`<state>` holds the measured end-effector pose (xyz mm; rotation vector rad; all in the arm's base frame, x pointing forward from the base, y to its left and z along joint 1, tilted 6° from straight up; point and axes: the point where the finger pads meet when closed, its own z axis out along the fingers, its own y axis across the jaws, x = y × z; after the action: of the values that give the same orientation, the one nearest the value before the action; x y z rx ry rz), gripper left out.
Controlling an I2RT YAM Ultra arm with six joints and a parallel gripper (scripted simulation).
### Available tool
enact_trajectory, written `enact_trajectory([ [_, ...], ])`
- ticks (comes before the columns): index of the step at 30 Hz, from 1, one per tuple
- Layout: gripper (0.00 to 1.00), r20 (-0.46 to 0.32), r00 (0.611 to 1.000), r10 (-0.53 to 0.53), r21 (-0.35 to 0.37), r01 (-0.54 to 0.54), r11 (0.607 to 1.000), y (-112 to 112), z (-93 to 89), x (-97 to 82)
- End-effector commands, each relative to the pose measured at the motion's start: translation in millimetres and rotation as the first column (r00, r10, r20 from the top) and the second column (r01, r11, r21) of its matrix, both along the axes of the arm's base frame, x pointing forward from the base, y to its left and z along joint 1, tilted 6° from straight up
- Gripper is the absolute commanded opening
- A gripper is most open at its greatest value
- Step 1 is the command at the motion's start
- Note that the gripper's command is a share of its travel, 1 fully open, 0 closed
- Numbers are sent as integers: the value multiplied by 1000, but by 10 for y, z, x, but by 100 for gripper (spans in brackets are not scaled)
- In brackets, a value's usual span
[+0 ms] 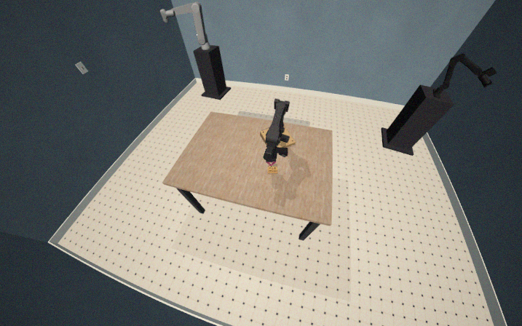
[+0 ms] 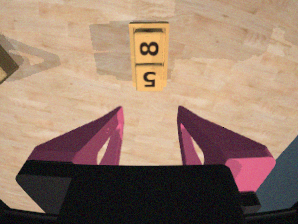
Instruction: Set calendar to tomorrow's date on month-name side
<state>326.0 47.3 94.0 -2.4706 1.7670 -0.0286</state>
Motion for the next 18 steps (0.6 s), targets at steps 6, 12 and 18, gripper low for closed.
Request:
enact_trajectory([
  [6, 45, -22, 1000, 16, 2, -16, 1000, 39, -77, -48],
  [12, 45, -24, 1000, 11, 2, -11, 1000, 28, -117, -41],
  [18, 45, -20, 1000, 12, 2, -12, 1000, 34, -146, -28],
])
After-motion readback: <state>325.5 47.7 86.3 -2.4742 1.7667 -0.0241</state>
